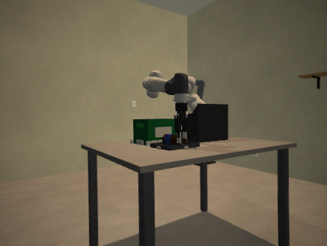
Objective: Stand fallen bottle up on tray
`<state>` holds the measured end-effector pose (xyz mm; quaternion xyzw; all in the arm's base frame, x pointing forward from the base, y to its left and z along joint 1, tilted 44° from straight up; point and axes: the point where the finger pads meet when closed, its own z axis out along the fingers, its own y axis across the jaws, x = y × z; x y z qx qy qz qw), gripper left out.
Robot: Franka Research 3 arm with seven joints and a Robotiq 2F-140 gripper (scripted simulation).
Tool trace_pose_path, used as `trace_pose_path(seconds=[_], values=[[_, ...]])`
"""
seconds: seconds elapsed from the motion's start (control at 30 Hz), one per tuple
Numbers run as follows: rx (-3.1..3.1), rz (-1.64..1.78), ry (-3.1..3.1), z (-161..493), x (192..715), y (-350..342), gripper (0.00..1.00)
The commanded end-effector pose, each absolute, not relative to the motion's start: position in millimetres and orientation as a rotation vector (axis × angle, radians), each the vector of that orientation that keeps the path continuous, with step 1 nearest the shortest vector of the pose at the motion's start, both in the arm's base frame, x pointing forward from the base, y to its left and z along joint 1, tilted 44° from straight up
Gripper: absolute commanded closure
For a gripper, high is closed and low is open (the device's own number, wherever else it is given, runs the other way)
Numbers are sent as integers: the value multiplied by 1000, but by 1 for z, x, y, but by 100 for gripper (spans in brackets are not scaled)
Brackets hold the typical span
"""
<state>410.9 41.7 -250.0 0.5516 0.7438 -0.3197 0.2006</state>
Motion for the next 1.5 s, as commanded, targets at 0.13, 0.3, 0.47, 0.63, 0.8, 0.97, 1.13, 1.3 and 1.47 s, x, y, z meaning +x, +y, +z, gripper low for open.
trace_pose_path(seconds=[0.13,0.3,0.47,0.63,0.8,0.97,1.13,1.3,1.47], values=[[1544,-890,2077,-251,412,41,62],[1544,-890,2077,-251,412,41,62],[1544,-890,2077,-251,412,41,62],[1544,-890,2077,-251,412,41,62],[1544,-890,2077,-251,412,41,100],[1544,-890,2077,-251,412,41,100],[1544,-890,2077,-251,412,41,100],[1544,-890,2077,-251,412,41,100],[1544,-890,2077,-251,412,41,100]])
